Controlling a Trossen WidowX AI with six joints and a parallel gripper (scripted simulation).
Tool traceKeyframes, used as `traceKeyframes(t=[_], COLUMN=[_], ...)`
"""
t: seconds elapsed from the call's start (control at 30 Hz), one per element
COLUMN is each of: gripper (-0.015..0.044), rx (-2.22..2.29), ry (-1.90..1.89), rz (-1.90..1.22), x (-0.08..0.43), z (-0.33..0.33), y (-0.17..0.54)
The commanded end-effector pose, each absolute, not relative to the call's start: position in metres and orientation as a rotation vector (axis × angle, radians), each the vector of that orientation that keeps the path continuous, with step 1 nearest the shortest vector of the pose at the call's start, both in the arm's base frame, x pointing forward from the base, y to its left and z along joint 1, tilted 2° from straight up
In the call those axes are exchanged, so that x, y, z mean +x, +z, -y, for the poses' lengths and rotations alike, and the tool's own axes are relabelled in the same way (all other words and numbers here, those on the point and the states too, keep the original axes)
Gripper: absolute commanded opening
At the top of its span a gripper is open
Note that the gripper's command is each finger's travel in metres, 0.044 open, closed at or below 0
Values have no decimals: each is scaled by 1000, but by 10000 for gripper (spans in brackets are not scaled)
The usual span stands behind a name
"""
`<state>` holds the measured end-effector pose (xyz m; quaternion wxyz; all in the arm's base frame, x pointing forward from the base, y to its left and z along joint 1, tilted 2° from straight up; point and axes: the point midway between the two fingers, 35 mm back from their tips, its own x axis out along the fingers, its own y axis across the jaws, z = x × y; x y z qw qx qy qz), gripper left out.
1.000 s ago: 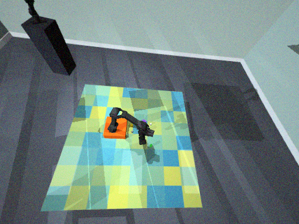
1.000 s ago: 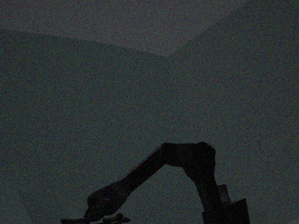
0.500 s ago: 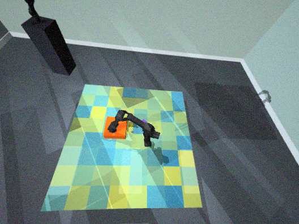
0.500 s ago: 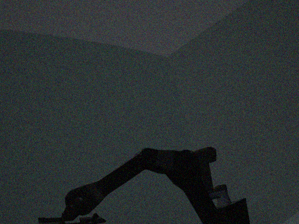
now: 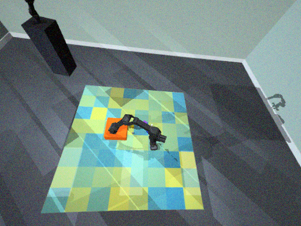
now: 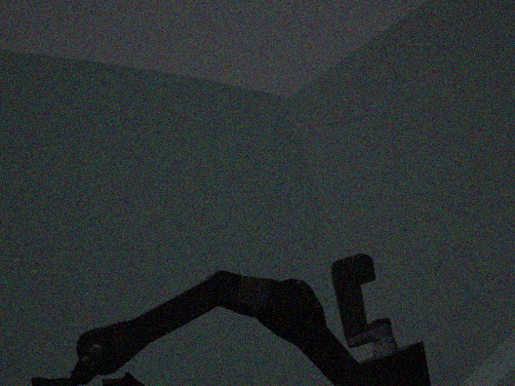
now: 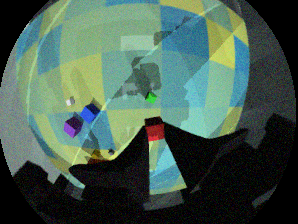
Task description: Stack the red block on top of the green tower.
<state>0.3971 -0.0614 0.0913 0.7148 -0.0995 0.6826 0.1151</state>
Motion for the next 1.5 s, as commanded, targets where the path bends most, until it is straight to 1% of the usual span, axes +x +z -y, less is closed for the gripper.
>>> traceKeyframes(t=[0.0, 0.27, 0.53, 0.73, 0.97, 1.47], gripper=[0, 0, 0, 0, 0, 0], rx=[-228, -230, -230, -230, -230, -230], ry=[257, 258, 258, 258, 258, 258], rz=[-1517, -1516, -1516, -1516, -1516, -1516], x=[408, 420, 422, 421, 422, 421], z=[65, 68, 67, 64, 64, 64], y=[89, 83, 42, 35, 9, 9])
